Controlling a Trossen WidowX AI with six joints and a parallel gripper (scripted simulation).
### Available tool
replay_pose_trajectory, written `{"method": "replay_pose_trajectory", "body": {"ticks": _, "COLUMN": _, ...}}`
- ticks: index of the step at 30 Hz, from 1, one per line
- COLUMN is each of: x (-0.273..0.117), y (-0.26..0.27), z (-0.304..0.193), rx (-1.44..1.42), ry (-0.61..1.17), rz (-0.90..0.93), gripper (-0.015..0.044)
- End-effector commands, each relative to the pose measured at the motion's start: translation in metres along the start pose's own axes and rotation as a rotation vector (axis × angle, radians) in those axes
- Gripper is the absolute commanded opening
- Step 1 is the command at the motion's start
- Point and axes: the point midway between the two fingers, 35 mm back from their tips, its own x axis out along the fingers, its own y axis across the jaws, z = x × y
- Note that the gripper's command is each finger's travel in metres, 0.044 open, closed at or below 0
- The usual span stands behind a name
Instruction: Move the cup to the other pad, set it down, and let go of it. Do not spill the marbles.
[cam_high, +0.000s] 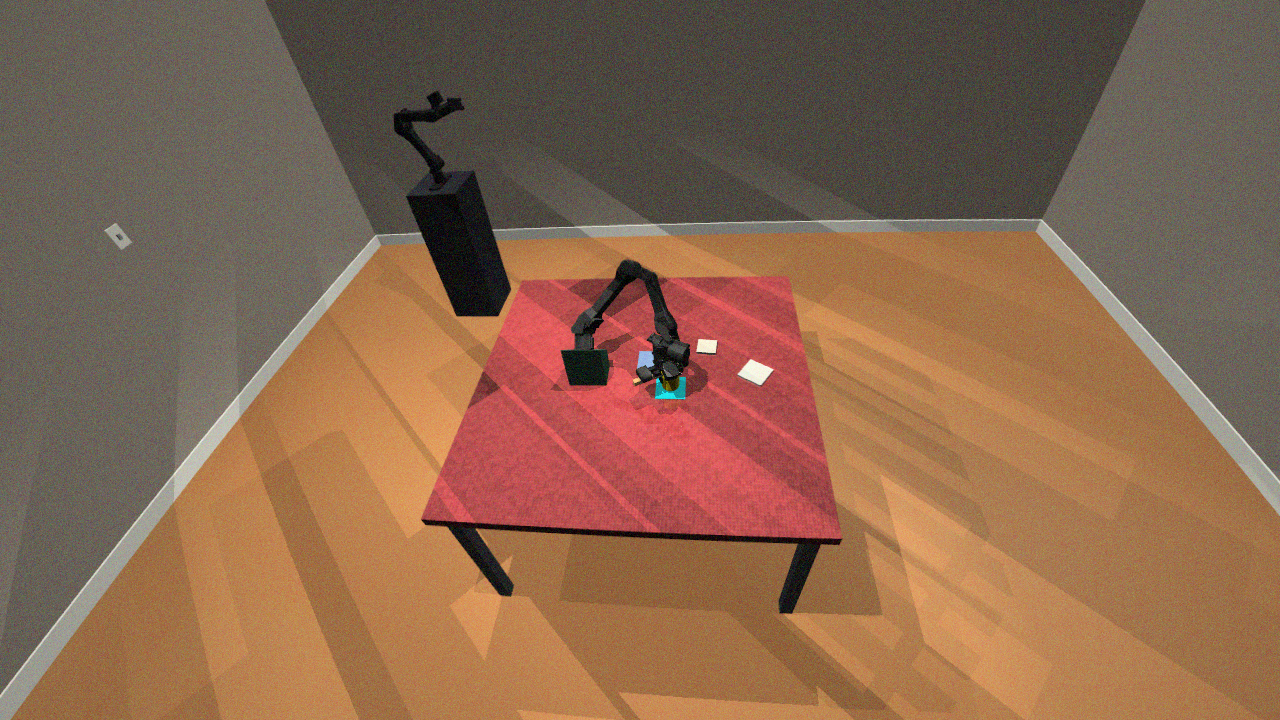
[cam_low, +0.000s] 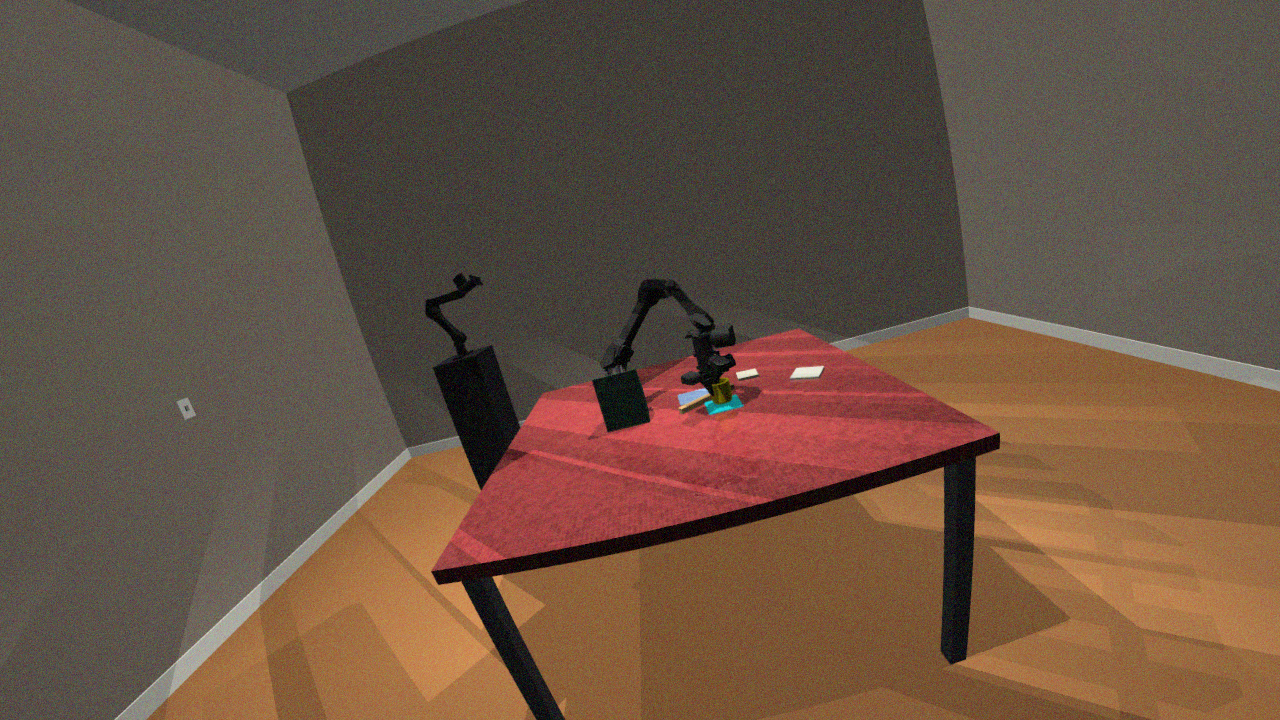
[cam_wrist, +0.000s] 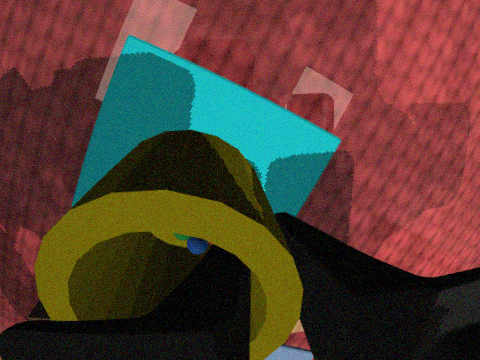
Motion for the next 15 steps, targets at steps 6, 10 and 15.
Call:
{"method": "replay_pose_trajectory", "body": {"ticks": 6, "x": 0.0045, "y": -0.0006, "z": -0.0006, "rx": 0.001, "ry": 0.003, "rz": -0.002, "gripper": 0.0000}}
{"method": "replay_pose_trajectory", "body": {"ticks": 10, "x": 0.0045, "y": -0.0006, "z": -0.0006, "rx": 0.001, "ry": 0.003, "rz": -0.002, "gripper": 0.0000}}
{"method": "replay_pose_trajectory", "body": {"ticks": 15, "x": 0.0045, "y": -0.0006, "z": -0.0006, "rx": 0.001, "ry": 0.003, "rz": -0.002, "gripper": 0.0000}}
